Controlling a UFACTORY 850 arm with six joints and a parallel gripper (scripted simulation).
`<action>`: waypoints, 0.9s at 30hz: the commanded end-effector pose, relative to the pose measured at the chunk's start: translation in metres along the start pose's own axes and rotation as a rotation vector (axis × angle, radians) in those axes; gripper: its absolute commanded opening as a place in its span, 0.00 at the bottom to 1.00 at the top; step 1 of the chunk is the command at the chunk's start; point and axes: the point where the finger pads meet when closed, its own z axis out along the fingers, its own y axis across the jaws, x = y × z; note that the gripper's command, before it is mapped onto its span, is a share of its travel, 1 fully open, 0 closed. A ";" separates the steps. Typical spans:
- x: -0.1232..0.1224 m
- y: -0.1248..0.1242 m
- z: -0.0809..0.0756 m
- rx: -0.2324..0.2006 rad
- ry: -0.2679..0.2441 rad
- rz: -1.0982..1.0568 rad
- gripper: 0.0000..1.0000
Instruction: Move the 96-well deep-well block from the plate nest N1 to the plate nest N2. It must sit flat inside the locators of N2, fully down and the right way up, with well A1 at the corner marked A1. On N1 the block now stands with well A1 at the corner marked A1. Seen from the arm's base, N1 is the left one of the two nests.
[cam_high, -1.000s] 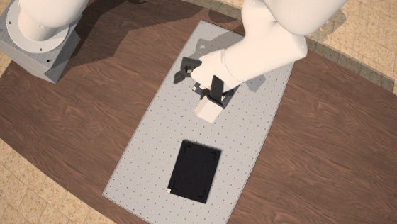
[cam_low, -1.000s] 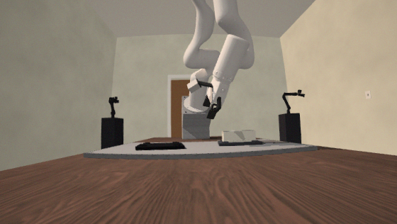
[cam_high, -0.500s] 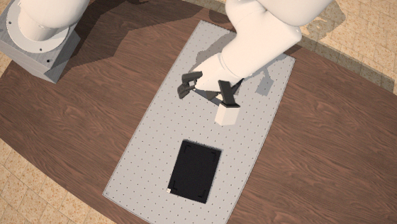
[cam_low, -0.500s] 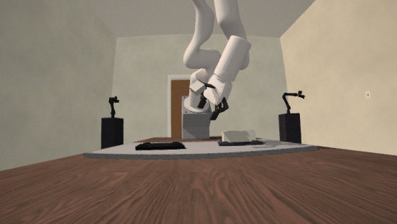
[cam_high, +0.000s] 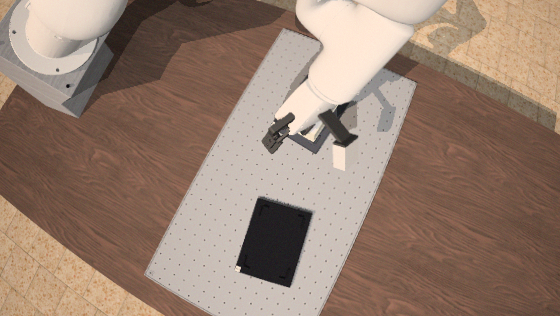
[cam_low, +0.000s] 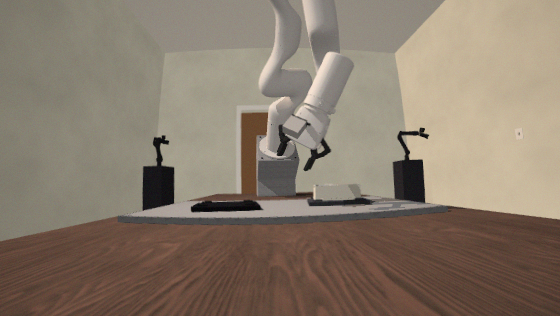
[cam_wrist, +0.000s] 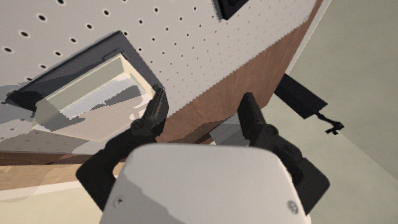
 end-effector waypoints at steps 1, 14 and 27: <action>0.005 -0.007 -0.001 0.025 0.038 -0.100 1.00; 0.009 -0.029 -0.007 0.101 0.164 -0.508 1.00; 0.004 -0.054 -0.017 0.155 0.271 -0.855 1.00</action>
